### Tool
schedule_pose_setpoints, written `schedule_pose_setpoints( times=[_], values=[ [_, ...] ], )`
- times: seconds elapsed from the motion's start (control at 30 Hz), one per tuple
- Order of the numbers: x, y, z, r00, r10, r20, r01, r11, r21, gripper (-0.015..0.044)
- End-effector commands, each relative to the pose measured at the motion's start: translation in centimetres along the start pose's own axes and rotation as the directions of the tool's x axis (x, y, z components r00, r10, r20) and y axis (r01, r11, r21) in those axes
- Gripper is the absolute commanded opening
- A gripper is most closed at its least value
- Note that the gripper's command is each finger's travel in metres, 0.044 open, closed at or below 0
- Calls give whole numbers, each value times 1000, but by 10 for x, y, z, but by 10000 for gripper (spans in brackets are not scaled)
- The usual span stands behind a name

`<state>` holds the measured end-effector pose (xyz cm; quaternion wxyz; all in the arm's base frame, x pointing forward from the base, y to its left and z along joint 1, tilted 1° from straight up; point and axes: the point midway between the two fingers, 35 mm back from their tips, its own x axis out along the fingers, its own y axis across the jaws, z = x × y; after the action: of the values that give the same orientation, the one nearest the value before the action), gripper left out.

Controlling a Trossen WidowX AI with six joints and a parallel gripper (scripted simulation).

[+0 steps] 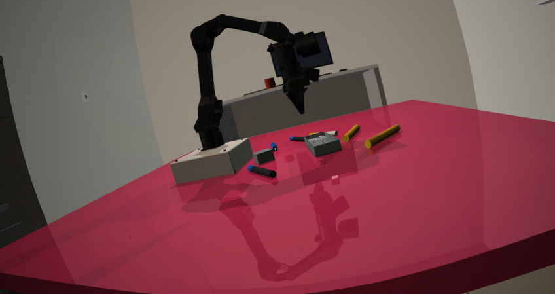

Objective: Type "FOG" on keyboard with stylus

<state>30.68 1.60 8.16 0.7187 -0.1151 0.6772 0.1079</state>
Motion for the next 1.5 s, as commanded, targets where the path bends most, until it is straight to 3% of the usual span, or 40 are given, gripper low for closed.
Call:
schedule_pose_setpoints(
  times=[0.0, 0.13, 0.27, 0.57, 0.73, 0.83, 1.0, 1.17, 1.33, 1.47],
  values=[
    [1, 0, 0, 1000, 0, 0, 0, 1000, 0, 0],
    [2, 0, -1, 1000, 2, -6, -2, 1000, 0, 105],
    [2, 0, -1, 1000, 2, -6, -2, 1000, 0, 0],
    [2, 0, -1, 1000, 2, -6, -2, 1000, 0, 0],
    [5, 14, -4, 999, -15, -29, 17, 996, 87, 131],
    [12, 39, -14, 996, -56, -69, 73, 963, 260, 150],
    [22, 75, -33, 983, -145, -114, 184, 832, 523, 150],
    [29, 103, -56, 960, -249, -125, 257, 621, 741, 150],
    [33, 125, -79, 930, -356, -93, 232, 371, 899, 150],
    [35, 135, -93, 905, -421, -55, 180, 264, 947, 150]
  ],
)
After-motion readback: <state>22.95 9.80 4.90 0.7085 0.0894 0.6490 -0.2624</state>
